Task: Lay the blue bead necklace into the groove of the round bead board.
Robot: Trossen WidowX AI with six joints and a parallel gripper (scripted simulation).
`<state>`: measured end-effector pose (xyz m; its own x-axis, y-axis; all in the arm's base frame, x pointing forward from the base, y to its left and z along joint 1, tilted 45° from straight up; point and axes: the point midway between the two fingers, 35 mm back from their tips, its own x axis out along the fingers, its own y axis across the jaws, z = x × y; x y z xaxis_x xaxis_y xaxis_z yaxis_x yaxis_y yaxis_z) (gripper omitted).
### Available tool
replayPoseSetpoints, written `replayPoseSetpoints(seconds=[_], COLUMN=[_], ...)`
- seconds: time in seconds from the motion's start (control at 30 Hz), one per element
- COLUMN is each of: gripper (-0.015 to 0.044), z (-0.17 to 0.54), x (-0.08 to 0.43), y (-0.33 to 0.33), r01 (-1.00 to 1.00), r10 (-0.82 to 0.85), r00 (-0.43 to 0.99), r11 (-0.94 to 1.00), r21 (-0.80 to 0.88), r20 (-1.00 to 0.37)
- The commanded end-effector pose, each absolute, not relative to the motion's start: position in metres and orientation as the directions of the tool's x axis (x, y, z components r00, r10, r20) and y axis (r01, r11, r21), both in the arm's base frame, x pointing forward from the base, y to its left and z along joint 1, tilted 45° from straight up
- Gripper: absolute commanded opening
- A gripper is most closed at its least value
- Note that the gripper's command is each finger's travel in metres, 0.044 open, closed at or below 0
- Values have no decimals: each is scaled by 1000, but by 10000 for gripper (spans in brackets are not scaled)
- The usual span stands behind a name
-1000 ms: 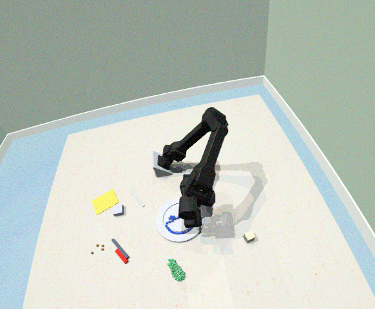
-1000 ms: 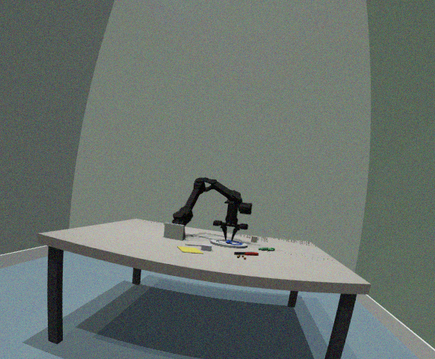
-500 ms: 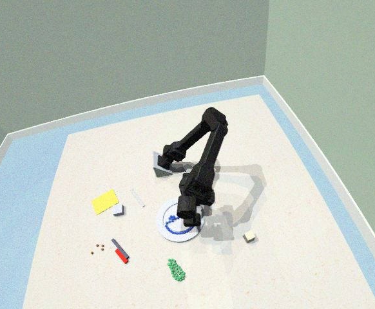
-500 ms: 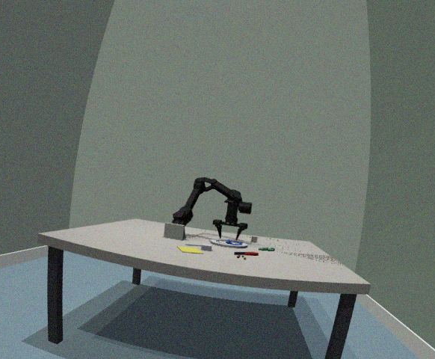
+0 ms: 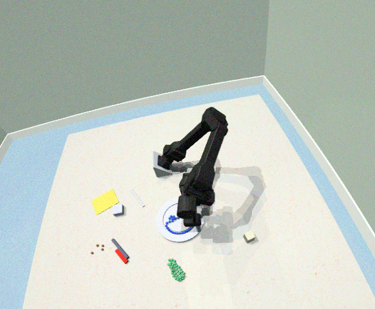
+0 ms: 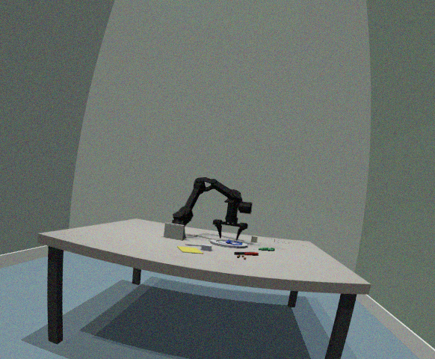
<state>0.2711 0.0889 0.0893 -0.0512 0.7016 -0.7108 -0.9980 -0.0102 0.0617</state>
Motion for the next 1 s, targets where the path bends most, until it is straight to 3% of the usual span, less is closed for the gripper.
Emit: replayPoseSetpoints(seconds=[0.0,0.17,0.23,0.37,0.57,0.7,0.83,0.97], gripper=[440,440,387,282,125,120,120,120], z=[90,90,88,78,61,48,35,30], x=[271,271,273,284,296,302,305,306], y=[89,89,86,68,36,15,-7,-15], r01=[-998,-998,-993,-850,-313,147,574,703], r10=[704,704,703,698,694,695,698,700], r00=[-51,-51,-51,-49,-48,-49,-49,-50], r11=[-13,-13,41,347,673,716,605,531], r21=[60,60,112,396,671,683,551,472], r20=[-708,-708,-709,-715,-718,-718,-714,-713])
